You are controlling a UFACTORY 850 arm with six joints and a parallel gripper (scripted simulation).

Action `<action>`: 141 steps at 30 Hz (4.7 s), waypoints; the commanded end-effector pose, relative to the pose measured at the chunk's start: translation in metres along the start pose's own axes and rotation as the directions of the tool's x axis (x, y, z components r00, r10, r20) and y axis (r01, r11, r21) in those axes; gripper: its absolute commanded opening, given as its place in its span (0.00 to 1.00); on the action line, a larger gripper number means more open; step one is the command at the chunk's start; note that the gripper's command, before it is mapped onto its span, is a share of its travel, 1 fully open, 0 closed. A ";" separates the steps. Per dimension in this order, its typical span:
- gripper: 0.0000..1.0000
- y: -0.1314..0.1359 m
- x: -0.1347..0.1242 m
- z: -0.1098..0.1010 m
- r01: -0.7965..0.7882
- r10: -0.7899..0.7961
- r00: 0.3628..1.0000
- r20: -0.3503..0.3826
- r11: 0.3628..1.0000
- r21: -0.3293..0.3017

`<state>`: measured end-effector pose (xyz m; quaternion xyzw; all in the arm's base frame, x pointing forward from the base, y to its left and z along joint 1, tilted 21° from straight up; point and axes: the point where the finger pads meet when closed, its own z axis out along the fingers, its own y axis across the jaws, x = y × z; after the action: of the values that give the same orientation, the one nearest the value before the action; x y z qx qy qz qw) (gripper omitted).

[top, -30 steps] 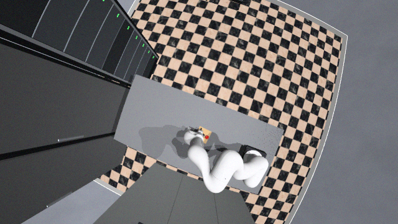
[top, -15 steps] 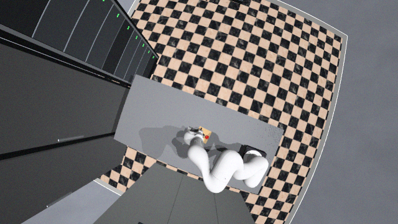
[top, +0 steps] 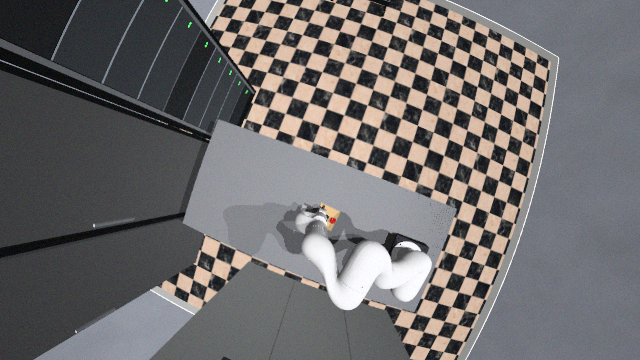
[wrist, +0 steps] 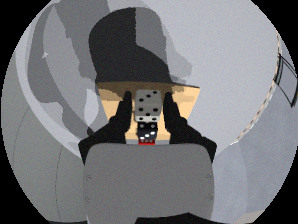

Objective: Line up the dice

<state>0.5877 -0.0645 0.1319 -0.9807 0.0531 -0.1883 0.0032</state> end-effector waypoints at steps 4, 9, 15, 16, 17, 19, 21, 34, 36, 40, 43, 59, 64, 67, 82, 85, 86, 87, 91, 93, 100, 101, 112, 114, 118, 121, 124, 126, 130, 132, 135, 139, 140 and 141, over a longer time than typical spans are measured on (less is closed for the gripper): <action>0.47 0.000 0.001 -0.002 0.000 0.000 1.000 0.008 1.000 -0.001; 0.47 0.000 0.001 -0.008 0.000 0.000 1.000 0.008 1.000 -0.001; 0.47 0.000 0.001 -0.016 0.000 0.000 1.000 0.008 1.000 -0.002; 0.47 0.000 0.001 -0.019 0.000 0.000 1.000 0.008 1.000 -0.001; 0.47 0.000 0.001 -0.022 0.000 0.000 1.000 0.008 1.000 -0.001; 0.47 0.000 0.001 -0.030 0.000 0.000 1.000 0.008 1.000 -0.001; 0.47 0.000 0.001 -0.039 0.000 0.000 1.000 0.008 1.000 -0.001; 0.47 0.000 0.002 -0.091 0.000 0.000 1.000 0.008 1.000 -0.002; 1.00 0.000 0.002 -0.091 0.000 0.000 1.000 0.008 1.000 -0.002; 1.00 0.000 0.002 -0.091 0.000 0.000 1.000 0.008 1.000 -0.002; 1.00 0.000 0.002 -0.091 0.000 0.000 1.000 0.008 1.000 -0.002; 1.00 0.000 0.002 -0.092 0.000 0.000 1.000 0.008 1.000 -0.002; 1.00 0.000 0.002 -0.098 0.000 0.000 1.000 0.008 1.000 -0.002; 1.00 0.000 0.002 -0.107 0.000 0.000 1.000 0.008 1.000 -0.002; 1.00 0.000 0.002 -0.166 0.000 0.000 1.000 0.008 1.000 -0.002; 1.00 0.000 0.002 -0.172 0.000 0.000 1.000 0.008 1.000 -0.002; 1.00 0.000 0.002 -0.173 0.000 0.000 1.000 0.008 1.000 -0.002; 1.00 0.000 0.002 -0.173 0.000 0.000 1.000 0.008 1.000 -0.002; 1.00 0.000 0.002 -0.173 0.000 0.000 1.000 0.008 1.000 -0.002; 1.00 0.000 0.002 -0.173 0.000 0.000 1.000 0.008 1.000 -0.002; 1.00 0.000 0.002 -0.173 0.000 0.000 1.000 0.008 1.000 -0.002; 1.00 0.000 0.002 -0.173 0.000 0.000 1.000 0.008 1.000 -0.002; 1.00 0.000 0.002 -0.173 0.000 0.000 1.000 0.008 1.000 -0.002; 1.00 0.000 0.002 -0.173 0.000 0.000 1.000 0.008 1.000 -0.002; 1.00 0.000 0.002 -0.173 0.000 0.000 1.000 0.008 1.000 -0.002; 1.00 0.000 0.002 -0.173 0.000 0.000 1.000 0.008 1.000 -0.002; 1.00 0.000 0.002 -0.173 0.000 0.000 1.000 0.008 1.000 -0.002; 1.00 0.000 0.002 -0.173 0.000 0.000 1.000 0.008 1.000 -0.002; 1.00 0.000 0.002 -0.173 0.000 0.000 1.000 0.008 1.000 -0.002; 1.00 0.000 0.002 -0.173 0.000 0.000 1.000 0.008 1.000 -0.002; 1.00 0.000 0.002 -0.173 0.000 0.000 1.000 0.008 1.000 -0.002; 1.00 0.000 0.002 -0.173 0.000 0.000 1.000 0.008 1.000 -0.002; 1.00 0.000 0.002 -0.173 0.000 0.000 1.000 0.008 1.000 -0.002; 1.00 0.000 0.002 -0.173 0.000 0.000 1.000 0.008 1.000 -0.002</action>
<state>0.5253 -0.0620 0.2931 -0.9815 0.0532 -0.1837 0.0027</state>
